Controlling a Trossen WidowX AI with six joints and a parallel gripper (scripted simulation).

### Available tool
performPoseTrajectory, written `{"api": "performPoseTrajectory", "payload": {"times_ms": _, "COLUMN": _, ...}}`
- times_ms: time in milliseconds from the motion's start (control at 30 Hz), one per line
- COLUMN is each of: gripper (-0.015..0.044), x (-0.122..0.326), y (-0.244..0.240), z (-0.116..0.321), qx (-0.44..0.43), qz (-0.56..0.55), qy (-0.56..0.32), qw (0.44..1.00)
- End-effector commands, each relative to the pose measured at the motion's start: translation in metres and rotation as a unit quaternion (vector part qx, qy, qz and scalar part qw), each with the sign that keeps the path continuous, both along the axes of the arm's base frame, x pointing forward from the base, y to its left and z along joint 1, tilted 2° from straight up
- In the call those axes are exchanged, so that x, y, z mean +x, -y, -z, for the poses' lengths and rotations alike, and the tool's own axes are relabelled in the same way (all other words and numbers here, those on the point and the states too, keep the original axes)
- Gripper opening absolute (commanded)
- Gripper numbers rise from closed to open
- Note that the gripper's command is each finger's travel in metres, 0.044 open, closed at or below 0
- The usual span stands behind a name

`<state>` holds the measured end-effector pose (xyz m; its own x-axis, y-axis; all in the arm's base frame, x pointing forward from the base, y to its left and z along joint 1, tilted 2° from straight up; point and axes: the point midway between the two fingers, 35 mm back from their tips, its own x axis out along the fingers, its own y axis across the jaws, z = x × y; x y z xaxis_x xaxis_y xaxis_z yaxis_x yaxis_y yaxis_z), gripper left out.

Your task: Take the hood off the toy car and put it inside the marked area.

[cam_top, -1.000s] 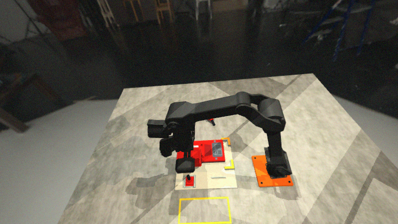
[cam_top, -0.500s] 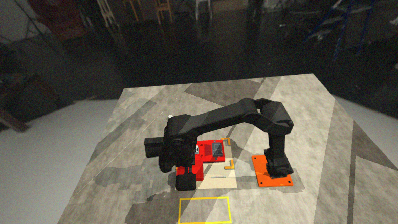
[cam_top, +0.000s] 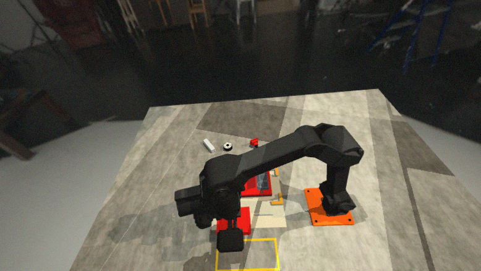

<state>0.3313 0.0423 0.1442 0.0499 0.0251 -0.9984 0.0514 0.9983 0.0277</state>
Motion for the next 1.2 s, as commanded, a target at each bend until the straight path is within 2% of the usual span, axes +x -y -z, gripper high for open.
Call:
{"api": "performPoseTrajectory", "payload": {"times_ms": 0, "gripper": 0.0, "x": -0.004, "y": -0.011, "z": -0.001, "qx": 0.0, "qz": 0.004, "qy": 0.002, "qw": 1.0}}
{"api": "performPoseTrajectory", "payload": {"times_ms": 567, "gripper": 0.0, "x": -0.024, "y": -0.062, "z": -0.004, "qx": 0.008, "qz": 0.012, "qy": 0.002, "qw": 1.0}}
{"api": "performPoseTrajectory", "payload": {"times_ms": 1167, "gripper": 0.0, "x": -0.022, "y": -0.063, "z": 0.005, "qx": 0.008, "qz": 0.012, "qy": 0.002, "qw": 1.0}}
